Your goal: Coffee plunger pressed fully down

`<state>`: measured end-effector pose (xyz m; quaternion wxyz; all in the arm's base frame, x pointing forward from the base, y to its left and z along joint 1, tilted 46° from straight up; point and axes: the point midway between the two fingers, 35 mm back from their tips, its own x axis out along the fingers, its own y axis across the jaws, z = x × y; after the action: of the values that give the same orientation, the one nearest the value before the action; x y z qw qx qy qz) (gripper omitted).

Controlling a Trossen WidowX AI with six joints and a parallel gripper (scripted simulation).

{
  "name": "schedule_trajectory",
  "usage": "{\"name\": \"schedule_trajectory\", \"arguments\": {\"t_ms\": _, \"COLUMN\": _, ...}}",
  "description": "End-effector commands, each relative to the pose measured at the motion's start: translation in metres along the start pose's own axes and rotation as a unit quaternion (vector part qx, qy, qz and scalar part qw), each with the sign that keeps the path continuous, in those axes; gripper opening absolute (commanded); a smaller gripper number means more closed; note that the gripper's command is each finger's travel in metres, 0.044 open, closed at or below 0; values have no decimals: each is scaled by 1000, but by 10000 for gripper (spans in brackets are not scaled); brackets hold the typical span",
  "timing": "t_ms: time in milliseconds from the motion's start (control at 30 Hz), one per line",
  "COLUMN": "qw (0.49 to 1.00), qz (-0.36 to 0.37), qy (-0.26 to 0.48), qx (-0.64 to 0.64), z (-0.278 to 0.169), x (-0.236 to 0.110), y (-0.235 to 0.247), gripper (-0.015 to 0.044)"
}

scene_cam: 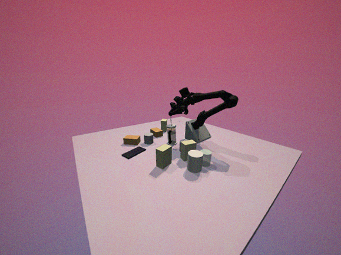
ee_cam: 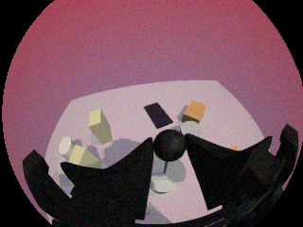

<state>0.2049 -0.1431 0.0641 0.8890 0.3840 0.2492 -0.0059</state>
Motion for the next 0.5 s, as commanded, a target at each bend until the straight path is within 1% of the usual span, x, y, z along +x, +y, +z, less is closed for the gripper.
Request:
{"name": "schedule_trajectory", "arguments": {"t_ms": 0, "qw": 1000, "qz": -3, "qy": 21, "qx": 15, "z": -21, "x": 9, "y": -1, "gripper": 122}}
{"name": "schedule_trajectory", "arguments": {"t_ms": 467, "qw": 1000, "qz": -3, "qy": 19, "qx": 15, "z": -40, "x": 22, "y": 0, "gripper": 122}}
